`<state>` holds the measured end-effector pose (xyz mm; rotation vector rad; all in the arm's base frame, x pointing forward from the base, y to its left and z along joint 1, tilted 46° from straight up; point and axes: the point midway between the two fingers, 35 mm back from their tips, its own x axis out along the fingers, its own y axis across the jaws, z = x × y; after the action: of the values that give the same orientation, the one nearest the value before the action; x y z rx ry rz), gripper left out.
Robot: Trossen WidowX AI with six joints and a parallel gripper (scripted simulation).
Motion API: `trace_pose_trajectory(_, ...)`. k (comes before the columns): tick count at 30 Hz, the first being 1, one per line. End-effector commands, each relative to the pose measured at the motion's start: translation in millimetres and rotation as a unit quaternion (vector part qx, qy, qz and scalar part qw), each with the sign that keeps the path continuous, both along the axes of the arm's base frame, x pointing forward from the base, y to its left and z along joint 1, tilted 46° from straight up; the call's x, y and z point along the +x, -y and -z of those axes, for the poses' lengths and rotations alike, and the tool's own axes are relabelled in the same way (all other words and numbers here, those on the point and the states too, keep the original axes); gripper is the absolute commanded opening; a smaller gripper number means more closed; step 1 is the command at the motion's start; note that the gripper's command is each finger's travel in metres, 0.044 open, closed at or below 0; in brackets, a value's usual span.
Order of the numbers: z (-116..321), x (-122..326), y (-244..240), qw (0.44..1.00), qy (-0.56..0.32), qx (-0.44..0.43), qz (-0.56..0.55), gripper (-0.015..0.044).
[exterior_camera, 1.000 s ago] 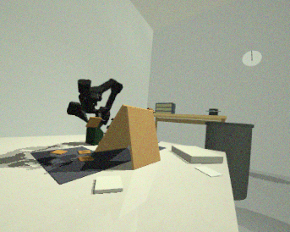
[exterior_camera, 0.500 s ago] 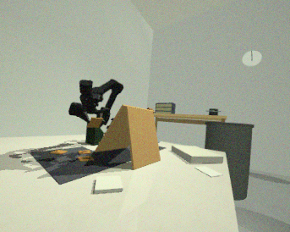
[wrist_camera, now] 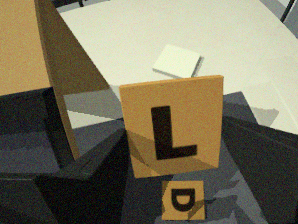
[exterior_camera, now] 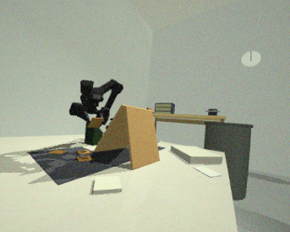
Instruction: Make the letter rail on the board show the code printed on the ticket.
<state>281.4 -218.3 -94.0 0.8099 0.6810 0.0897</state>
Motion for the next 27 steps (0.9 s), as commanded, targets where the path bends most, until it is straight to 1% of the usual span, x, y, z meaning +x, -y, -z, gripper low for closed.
trace_pose_trajectory(1,0.2,-1.7,-4.2,1.000,-0.005,0.003,0.001,0.0000)
trace_pose_trajectory(27,-8.7,0.7,-13.4,1.000,-0.005,0.003,0.001,0.0000)
